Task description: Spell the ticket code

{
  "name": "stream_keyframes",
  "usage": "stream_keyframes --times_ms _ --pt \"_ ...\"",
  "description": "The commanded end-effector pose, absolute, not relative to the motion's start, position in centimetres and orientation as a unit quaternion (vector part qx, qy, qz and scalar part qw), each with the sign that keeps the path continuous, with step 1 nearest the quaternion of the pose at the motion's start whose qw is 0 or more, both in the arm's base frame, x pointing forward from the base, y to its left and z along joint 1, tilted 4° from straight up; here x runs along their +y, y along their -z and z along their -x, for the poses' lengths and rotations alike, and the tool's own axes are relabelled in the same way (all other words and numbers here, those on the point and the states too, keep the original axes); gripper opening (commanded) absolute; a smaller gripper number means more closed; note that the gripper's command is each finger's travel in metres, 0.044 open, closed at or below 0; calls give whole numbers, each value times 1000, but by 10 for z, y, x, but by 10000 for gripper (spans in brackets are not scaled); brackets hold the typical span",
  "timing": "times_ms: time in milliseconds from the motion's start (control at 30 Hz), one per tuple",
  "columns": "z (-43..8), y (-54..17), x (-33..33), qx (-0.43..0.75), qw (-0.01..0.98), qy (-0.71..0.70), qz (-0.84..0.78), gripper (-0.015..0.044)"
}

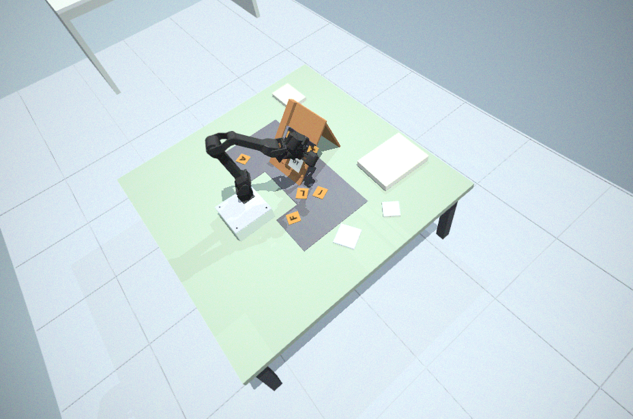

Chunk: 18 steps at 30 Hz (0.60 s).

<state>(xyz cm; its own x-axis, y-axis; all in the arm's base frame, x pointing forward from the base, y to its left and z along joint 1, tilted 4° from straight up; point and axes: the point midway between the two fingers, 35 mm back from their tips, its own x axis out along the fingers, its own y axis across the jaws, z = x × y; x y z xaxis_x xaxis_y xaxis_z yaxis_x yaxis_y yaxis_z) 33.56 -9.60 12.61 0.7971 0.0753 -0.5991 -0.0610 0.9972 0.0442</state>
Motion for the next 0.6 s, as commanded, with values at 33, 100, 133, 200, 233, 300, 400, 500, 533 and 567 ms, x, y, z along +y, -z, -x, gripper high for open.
stream_keyframes --times_ms 33,100,133,200,233,300,400,500,533,567 --pt "-336 -127 -93 315 948 -34 -13 0" --pt "-336 -127 -92 315 948 -34 -13 0" --pt "-335 -127 -92 315 948 -34 -13 0" --pt "-335 -127 -91 315 948 -34 -13 0" --pt "-335 -127 -90 315 948 -34 -13 0" --pt "-335 -127 -89 315 948 -34 -13 0" --pt "-335 -127 -88 315 948 -34 -13 0" --pt "-335 -127 -86 315 948 -34 -13 0" --pt "-335 -127 -86 315 948 -34 -13 0" --pt "-335 -127 -85 315 948 -34 -13 0"
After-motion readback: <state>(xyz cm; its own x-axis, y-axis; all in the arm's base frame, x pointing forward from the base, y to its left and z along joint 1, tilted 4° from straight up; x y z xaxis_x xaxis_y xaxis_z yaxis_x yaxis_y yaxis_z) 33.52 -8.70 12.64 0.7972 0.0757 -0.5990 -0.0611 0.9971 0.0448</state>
